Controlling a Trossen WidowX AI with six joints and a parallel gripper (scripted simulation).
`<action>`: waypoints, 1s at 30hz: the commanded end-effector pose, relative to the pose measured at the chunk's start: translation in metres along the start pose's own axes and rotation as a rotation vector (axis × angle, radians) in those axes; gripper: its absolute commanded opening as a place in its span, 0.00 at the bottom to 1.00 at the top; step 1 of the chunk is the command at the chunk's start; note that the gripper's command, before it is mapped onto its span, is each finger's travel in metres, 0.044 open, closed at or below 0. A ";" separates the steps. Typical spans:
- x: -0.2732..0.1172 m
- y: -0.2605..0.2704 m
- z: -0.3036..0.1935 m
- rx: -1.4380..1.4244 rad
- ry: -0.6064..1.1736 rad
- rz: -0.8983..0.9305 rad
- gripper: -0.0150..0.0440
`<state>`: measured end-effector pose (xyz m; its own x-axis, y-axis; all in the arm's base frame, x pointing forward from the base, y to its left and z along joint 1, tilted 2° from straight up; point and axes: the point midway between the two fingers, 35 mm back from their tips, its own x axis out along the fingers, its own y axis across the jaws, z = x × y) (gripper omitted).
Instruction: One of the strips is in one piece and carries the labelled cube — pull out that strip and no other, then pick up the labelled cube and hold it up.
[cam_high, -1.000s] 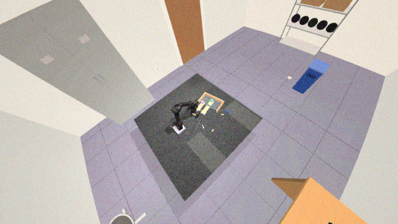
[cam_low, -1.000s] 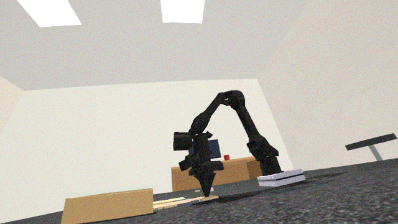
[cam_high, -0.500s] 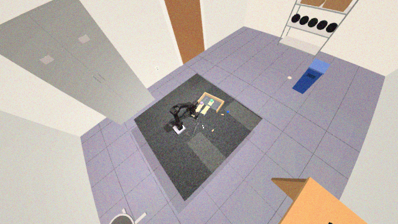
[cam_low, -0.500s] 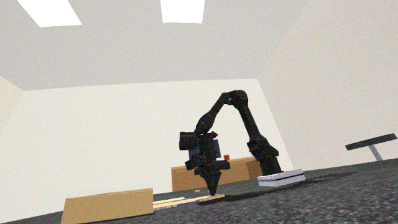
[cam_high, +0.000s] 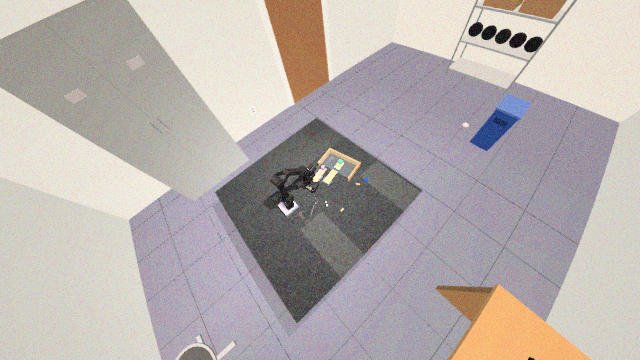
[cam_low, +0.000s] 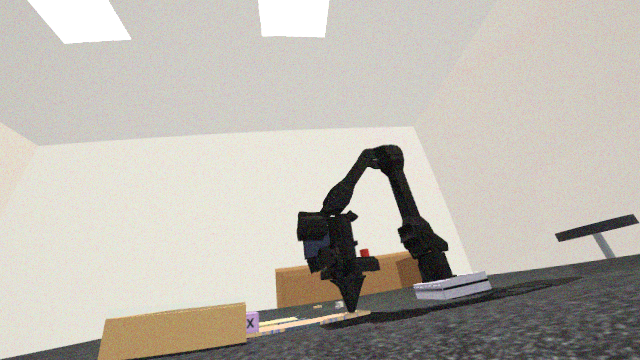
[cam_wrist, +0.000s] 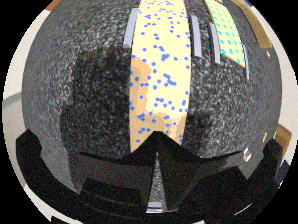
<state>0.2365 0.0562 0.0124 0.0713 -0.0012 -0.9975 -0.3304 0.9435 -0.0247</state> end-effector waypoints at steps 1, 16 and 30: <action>0.005 0.001 -0.015 -0.008 0.028 0.004 0.25; 0.004 0.002 -0.036 -0.008 0.030 0.004 0.25; 0.004 0.002 -0.052 -0.008 0.031 0.004 0.25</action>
<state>0.1984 0.0435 0.0105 0.0738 -0.0016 -0.9973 -0.3302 0.9435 -0.0260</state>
